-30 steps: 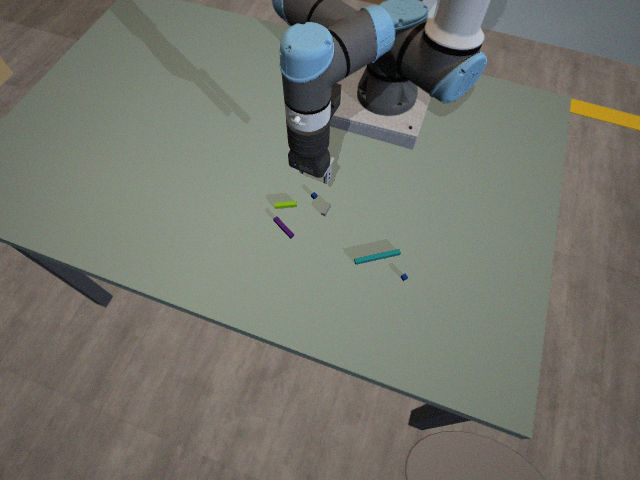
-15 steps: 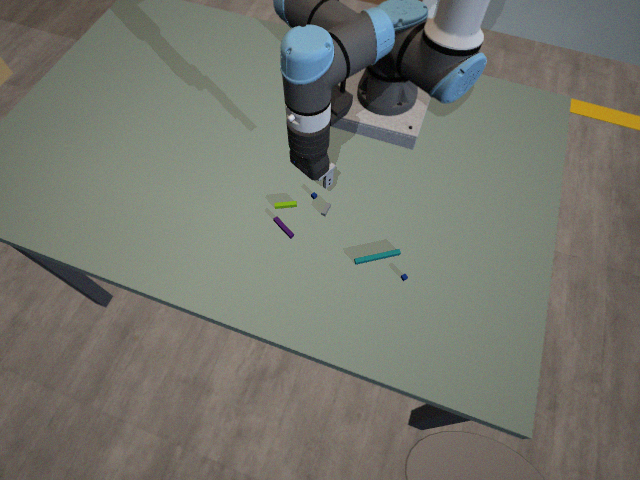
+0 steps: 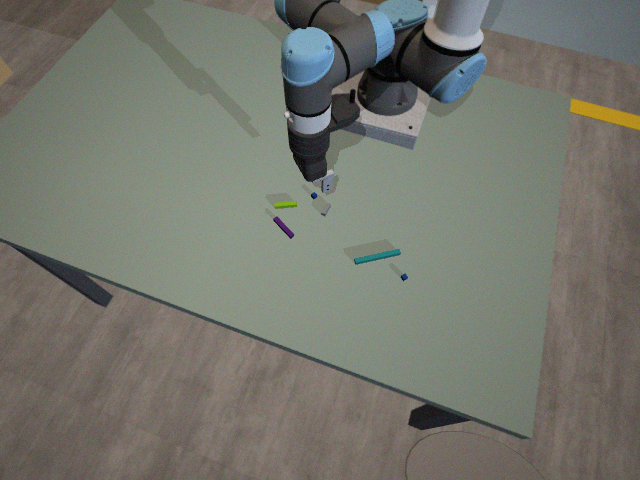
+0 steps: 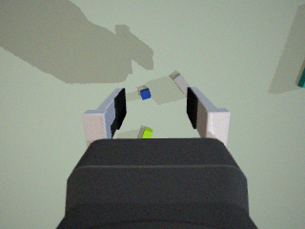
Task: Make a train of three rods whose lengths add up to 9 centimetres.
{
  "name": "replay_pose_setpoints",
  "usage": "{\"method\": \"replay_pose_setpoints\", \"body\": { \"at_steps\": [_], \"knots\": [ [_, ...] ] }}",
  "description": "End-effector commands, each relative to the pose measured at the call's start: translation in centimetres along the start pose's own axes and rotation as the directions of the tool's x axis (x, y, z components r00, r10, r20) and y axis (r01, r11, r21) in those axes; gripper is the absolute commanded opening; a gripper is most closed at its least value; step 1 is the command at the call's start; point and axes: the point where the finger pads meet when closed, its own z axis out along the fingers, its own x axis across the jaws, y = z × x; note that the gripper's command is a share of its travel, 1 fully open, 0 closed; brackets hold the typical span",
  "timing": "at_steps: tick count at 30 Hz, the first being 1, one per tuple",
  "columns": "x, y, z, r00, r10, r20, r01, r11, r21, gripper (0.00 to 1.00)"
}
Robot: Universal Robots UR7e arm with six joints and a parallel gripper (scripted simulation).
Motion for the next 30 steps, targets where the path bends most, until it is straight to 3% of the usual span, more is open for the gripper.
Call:
{"method": "replay_pose_setpoints", "body": {
  "at_steps": [1,15,30],
  "knots": [
    [0.21,-0.06,0.36,0.986,0.167,0.001,-0.167,0.986,0.001,1.00],
    [0.67,-0.01,0.80,0.907,0.421,0.001,-0.421,0.907,0.001,1.00],
    [1.13,0.25,1.30,0.731,0.683,0.001,-0.683,0.731,0.000,1.00]
  ]
}}
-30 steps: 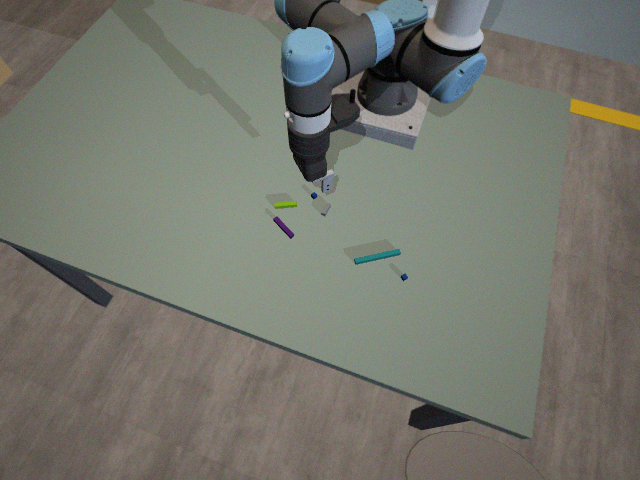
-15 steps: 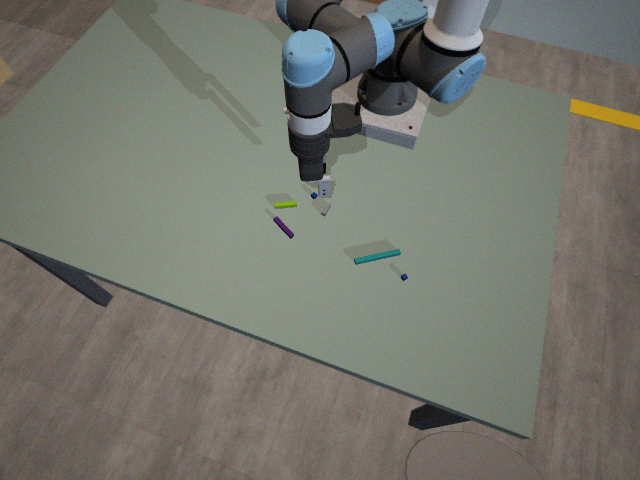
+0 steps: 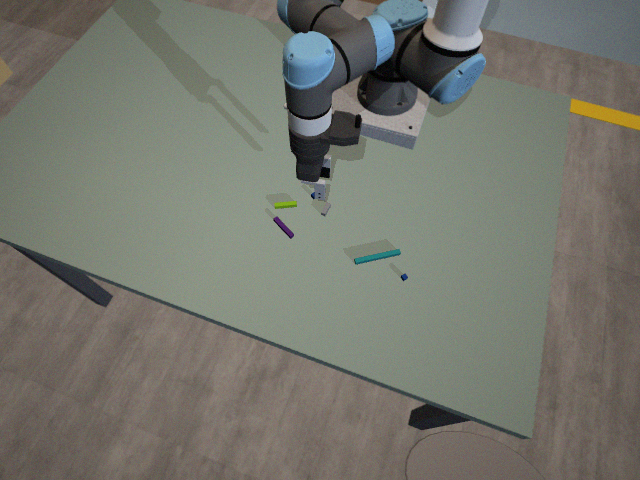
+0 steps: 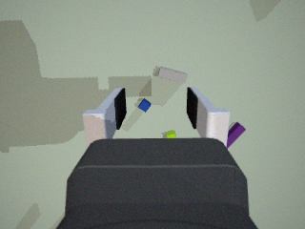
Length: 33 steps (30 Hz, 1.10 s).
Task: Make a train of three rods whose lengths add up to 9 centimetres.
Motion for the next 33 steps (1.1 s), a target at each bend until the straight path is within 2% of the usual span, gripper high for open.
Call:
{"method": "replay_pose_setpoints", "body": {
  "at_steps": [1,11,33],
  "knots": [
    [0.10,0.04,0.24,0.994,0.108,0.001,-0.108,0.994,0.000,1.00],
    [0.24,0.09,0.27,0.987,0.161,0.000,-0.161,0.987,-0.001,1.00],
    [0.26,0.10,0.26,0.987,0.163,-0.001,-0.163,0.987,-0.001,1.00]
  ]
}}
